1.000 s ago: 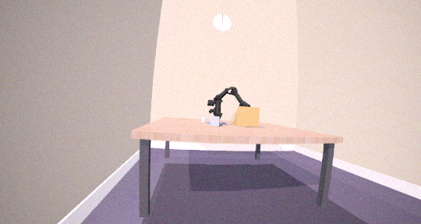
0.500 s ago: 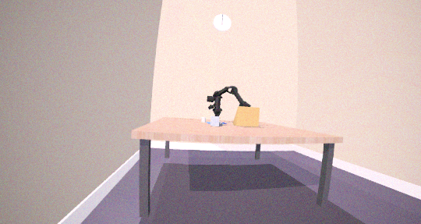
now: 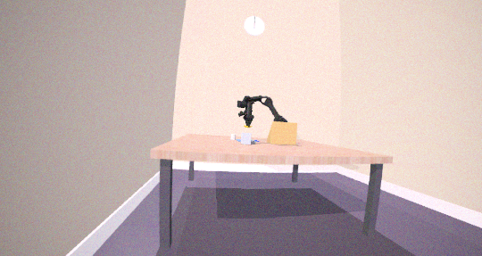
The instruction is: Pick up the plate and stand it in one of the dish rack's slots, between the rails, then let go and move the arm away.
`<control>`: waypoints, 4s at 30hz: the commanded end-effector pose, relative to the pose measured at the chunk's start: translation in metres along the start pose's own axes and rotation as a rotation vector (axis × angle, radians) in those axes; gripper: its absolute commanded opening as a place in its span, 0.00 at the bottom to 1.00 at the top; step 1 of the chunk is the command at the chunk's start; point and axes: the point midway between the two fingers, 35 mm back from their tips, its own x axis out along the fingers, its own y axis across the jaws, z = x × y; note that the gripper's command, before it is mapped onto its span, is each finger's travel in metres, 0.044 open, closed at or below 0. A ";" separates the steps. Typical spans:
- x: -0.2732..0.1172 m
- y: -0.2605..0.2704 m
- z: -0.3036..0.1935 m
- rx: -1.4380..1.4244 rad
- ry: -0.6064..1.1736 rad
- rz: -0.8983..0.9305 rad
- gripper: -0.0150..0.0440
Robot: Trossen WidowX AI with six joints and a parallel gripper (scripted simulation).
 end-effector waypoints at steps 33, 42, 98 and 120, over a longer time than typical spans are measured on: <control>-0.062 0.129 -0.007 0.442 -0.003 -0.013 0.25; -0.051 0.130 -0.009 0.380 0.052 0.026 0.25; 0.057 0.147 -0.019 -0.493 -0.119 0.991 0.25; 0.071 0.132 -0.014 -0.732 -0.699 1.087 0.25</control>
